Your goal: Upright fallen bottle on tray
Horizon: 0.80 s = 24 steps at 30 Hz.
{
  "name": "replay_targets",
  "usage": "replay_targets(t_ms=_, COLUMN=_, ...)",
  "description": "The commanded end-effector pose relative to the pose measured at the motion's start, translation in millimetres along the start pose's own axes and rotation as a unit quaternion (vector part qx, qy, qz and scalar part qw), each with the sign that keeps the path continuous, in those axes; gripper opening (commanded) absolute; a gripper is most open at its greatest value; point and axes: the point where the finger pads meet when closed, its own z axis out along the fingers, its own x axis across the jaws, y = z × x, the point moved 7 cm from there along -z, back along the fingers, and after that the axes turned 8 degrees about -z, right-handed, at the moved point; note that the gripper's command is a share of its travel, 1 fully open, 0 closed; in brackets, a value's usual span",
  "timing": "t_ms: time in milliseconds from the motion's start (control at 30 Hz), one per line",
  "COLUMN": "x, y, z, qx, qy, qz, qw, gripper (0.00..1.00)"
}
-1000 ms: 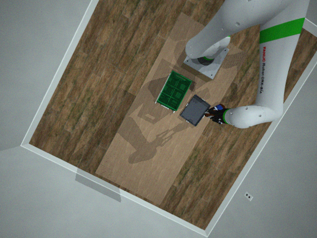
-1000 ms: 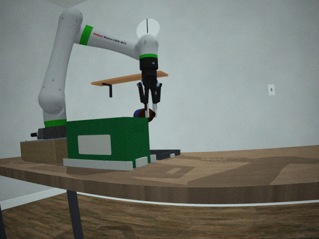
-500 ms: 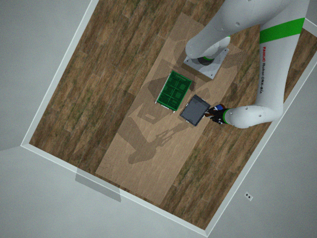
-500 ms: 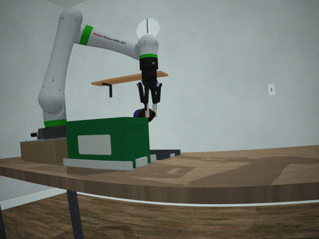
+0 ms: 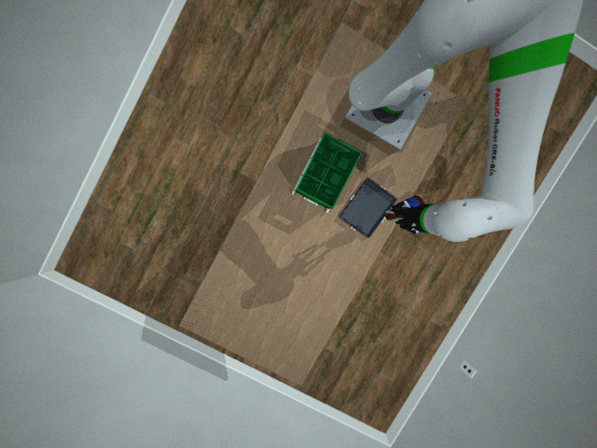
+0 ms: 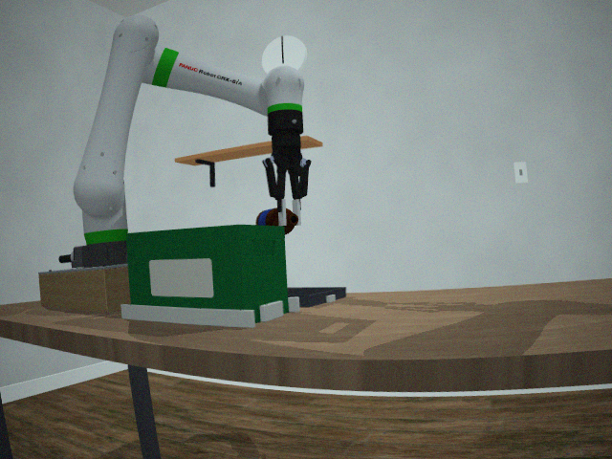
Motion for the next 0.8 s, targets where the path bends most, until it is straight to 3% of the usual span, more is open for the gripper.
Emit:
replay_targets(t_ms=0, x=-0.1, y=0.1, z=-0.2, qx=0.001, qy=0.0, qz=0.0, qw=1.0, gripper=0.0)
replay_targets(t_ms=767, x=-0.6, y=9.9, z=0.8, qx=0.059, qy=0.011, qz=0.001, qw=0.998, gripper=0.0)
